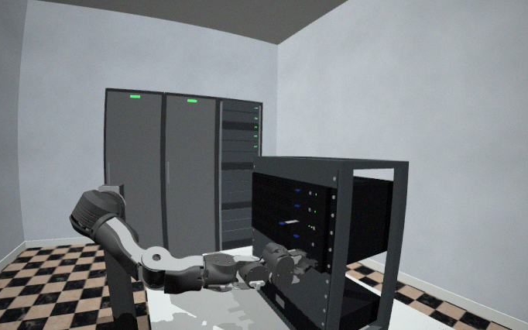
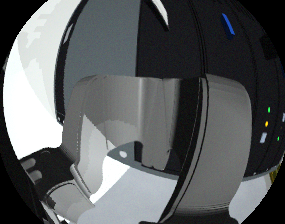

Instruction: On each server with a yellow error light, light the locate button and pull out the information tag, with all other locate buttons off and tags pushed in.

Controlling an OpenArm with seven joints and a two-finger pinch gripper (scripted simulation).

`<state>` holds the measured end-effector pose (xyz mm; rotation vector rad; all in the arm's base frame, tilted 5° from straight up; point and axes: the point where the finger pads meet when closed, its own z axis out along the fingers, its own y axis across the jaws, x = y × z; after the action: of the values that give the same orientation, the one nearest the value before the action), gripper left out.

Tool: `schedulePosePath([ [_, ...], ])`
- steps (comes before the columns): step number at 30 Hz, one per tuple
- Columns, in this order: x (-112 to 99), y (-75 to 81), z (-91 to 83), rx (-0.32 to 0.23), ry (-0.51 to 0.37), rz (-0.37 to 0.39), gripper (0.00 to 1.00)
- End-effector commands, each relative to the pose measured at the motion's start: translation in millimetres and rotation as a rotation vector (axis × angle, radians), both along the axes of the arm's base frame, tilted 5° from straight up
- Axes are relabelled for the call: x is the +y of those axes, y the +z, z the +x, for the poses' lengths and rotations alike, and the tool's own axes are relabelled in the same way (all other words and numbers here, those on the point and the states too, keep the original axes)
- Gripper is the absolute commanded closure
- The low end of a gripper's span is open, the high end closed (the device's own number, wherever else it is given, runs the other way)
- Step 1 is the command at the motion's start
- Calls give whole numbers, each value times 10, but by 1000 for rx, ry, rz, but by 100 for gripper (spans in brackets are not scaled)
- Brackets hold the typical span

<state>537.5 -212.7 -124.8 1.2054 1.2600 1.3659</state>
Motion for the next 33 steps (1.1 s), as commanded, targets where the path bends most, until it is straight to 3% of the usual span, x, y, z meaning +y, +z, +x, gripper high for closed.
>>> schedulePosePath([
  [1,23,49,13,-12,5,2,100],
  [33,37,70,23,-13,6,2,100],
])
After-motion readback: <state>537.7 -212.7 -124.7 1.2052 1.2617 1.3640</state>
